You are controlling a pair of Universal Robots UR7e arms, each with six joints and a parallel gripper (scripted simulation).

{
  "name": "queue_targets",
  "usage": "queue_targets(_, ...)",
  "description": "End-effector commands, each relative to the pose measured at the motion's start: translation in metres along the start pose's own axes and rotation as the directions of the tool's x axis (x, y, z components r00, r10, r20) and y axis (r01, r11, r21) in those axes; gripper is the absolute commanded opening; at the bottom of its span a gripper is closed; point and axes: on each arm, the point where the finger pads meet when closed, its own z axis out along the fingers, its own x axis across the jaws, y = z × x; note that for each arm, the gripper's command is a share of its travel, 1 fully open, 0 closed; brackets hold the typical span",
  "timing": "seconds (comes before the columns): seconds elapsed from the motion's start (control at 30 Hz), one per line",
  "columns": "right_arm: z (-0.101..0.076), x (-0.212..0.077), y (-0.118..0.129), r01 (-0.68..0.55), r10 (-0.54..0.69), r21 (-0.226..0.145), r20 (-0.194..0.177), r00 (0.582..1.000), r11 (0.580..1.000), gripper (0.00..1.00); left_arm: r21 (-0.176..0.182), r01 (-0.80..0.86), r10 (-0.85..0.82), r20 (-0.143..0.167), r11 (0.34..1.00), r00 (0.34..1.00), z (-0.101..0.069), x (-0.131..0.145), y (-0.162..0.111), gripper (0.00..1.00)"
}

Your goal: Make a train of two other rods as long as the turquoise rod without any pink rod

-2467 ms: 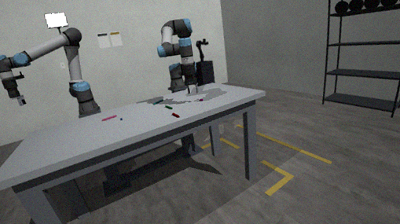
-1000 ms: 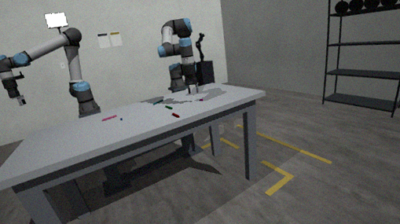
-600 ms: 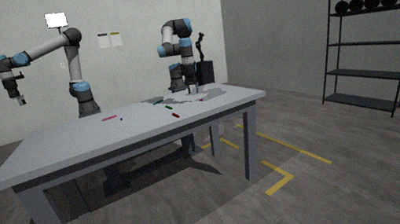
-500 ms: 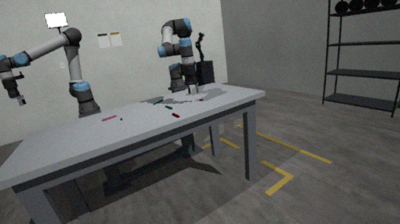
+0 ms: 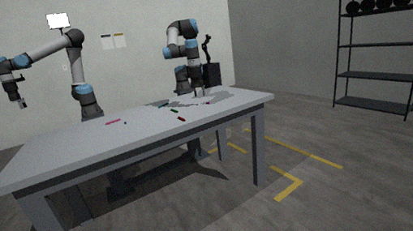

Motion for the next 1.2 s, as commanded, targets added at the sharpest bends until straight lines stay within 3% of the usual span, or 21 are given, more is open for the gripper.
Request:
queue_targets(0.0,0.000,0.000,0.000,0.000,0.000,-0.001,0.000,1.000,1.000,1.00,-0.002,0.000,0.000,-0.001,1.000,1.000,-0.001,0.000,0.000,1.00)
queue_targets(0.9,0.000,0.000,0.000,0.000,0.000,-0.001,0.000,1.000,1.000,1.00,-0.002,-0.004,0.004,-0.001,1.000,1.000,-0.001,0.000,0.001,1.00)
queue_targets(1.17,0.000,0.000,0.000,0.000,0.000,-0.001,0.000,1.000,1.000,1.00,-0.002,-0.097,0.097,-0.001,0.995,0.995,-0.003,-0.014,0.016,1.00)
